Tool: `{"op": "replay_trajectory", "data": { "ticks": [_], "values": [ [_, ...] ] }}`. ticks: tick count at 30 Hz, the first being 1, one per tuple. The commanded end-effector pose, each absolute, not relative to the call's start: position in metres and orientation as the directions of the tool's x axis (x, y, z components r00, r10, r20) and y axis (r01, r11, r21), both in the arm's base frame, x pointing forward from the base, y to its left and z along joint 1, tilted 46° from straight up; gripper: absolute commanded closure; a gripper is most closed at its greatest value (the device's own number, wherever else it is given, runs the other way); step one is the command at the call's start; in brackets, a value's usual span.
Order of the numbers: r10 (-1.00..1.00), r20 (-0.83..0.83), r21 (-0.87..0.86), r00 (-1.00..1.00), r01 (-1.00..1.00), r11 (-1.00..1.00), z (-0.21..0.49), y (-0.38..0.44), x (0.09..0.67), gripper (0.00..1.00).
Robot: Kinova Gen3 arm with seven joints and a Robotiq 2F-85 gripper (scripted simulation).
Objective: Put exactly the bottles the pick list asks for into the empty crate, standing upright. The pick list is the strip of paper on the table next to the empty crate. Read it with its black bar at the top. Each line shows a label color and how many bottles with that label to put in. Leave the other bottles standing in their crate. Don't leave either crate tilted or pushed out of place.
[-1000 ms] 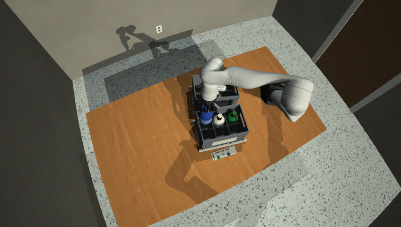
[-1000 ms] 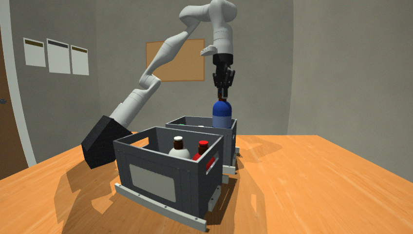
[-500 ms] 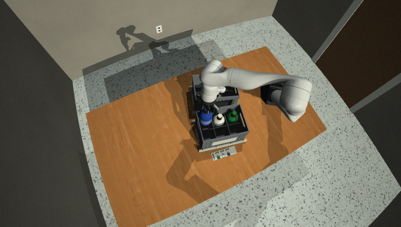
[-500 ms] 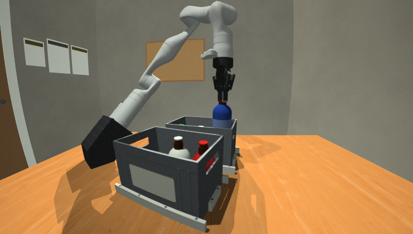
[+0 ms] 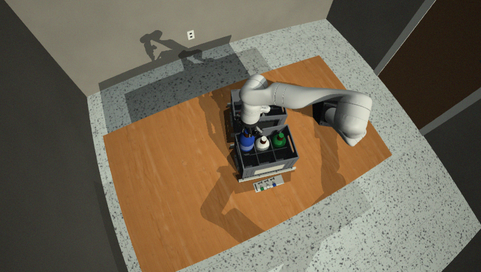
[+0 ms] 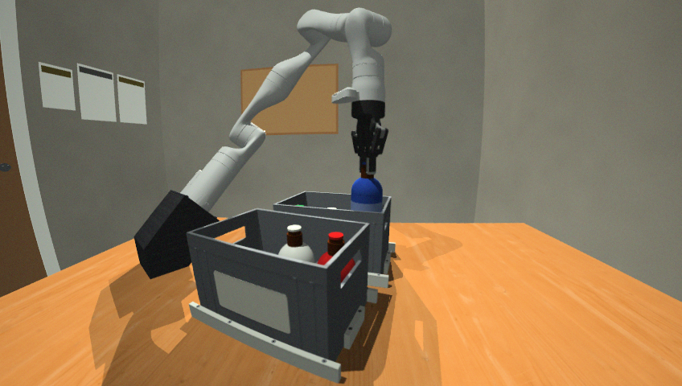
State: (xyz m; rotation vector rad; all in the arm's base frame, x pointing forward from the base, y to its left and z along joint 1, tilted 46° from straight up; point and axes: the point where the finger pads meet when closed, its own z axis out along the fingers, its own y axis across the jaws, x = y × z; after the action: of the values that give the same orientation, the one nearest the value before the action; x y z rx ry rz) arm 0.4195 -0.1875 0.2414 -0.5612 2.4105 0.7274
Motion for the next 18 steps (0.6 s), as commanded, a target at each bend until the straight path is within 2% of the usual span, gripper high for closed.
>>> {"op": "replay_trajectory", "data": {
  "ticks": [1, 18],
  "values": [
    [-0.227, -0.618, 0.366, -0.753, -0.531, 0.764, 0.239, -0.185, 0.423, 0.9],
    [-0.227, -0.618, 0.366, -0.753, -0.531, 0.764, 0.229, -0.176, 0.428, 0.9]
  ]
}}
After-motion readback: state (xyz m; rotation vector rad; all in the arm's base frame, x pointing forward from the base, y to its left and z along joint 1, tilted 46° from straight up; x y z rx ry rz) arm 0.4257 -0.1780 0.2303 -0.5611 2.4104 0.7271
